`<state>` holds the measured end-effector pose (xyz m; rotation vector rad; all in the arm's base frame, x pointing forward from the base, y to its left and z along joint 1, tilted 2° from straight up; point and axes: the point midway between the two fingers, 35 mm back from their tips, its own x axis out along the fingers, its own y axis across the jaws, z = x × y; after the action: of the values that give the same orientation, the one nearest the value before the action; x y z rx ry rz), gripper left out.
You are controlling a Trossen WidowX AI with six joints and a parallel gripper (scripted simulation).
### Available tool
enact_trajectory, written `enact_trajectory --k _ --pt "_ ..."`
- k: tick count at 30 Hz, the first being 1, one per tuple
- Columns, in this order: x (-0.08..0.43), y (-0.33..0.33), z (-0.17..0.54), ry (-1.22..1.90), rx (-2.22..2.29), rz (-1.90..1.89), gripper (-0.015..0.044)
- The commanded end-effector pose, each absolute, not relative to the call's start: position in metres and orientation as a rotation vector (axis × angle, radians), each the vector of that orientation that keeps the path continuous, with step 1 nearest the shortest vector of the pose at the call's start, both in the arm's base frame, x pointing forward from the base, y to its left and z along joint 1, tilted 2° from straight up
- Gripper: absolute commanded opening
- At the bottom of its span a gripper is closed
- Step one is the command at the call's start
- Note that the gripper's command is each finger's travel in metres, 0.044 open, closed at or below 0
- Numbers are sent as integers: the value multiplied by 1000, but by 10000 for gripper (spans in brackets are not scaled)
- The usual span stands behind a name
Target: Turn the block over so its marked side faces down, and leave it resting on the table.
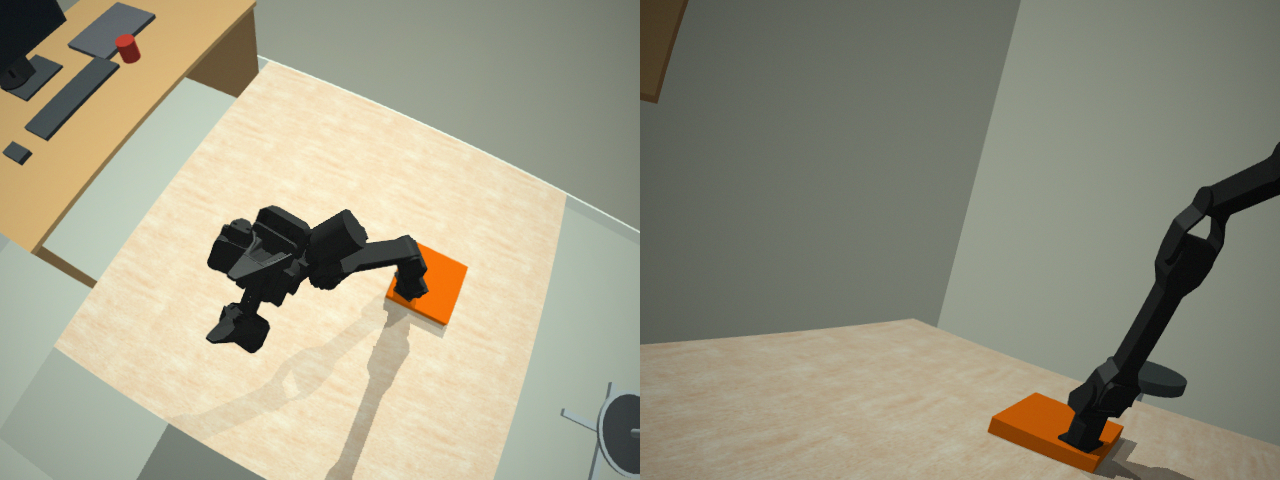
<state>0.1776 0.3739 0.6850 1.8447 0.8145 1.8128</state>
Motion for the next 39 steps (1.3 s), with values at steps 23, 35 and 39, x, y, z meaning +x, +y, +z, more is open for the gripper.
enact_trajectory --k 23,35,39 --pt "413 367 435 631 1122 721 440" --pt "457 256 267 898 521 306 440" --pt "448 209 219 1044 320 222 440"
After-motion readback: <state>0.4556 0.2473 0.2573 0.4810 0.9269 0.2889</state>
